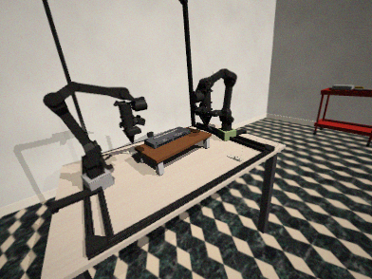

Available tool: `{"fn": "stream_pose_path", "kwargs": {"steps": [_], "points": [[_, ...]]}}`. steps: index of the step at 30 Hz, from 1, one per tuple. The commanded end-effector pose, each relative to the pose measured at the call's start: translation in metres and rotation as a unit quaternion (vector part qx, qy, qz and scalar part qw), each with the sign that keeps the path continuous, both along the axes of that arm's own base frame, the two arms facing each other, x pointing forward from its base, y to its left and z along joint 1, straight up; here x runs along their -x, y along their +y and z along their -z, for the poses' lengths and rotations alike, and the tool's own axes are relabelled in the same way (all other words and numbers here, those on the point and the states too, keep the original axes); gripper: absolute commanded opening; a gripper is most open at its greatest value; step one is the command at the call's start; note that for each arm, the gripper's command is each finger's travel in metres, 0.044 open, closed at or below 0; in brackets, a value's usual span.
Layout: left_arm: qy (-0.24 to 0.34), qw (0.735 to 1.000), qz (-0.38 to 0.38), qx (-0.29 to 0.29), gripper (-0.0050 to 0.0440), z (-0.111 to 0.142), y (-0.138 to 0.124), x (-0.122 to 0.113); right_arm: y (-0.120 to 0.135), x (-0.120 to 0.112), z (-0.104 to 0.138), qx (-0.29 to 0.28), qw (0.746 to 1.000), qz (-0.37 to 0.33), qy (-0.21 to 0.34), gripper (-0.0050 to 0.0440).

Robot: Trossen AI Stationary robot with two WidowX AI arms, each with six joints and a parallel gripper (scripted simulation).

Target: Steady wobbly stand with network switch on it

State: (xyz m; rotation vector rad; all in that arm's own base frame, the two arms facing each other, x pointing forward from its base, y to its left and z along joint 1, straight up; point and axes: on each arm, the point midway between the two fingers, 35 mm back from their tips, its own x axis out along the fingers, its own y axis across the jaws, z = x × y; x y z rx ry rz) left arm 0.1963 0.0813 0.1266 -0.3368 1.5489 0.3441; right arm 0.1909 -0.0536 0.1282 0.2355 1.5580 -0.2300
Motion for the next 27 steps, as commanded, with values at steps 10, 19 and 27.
{"fn": "stream_pose_path", "kwargs": {"steps": [10, 19, 27], "points": [[-0.003, 1.000, 0.000, 0.002, 0.0000, 0.051, 0.002, -0.003, 0.000, 0.000, 0.000, 0.000, 1.000, 0.000, 0.000, 0.0000], [-0.003, 1.000, 0.000, 0.002, 0.0000, 0.051, 0.002, -0.003, 0.000, 0.000, 0.000, 0.000, 1.000, 0.000, 0.000, 0.0000], [-0.003, 1.000, 0.000, 0.002, 0.0000, 0.067, 0.002, -0.003, 0.000, 0.000, 0.000, 0.000, 1.000, 0.000, 0.000, 0.0000]]}}
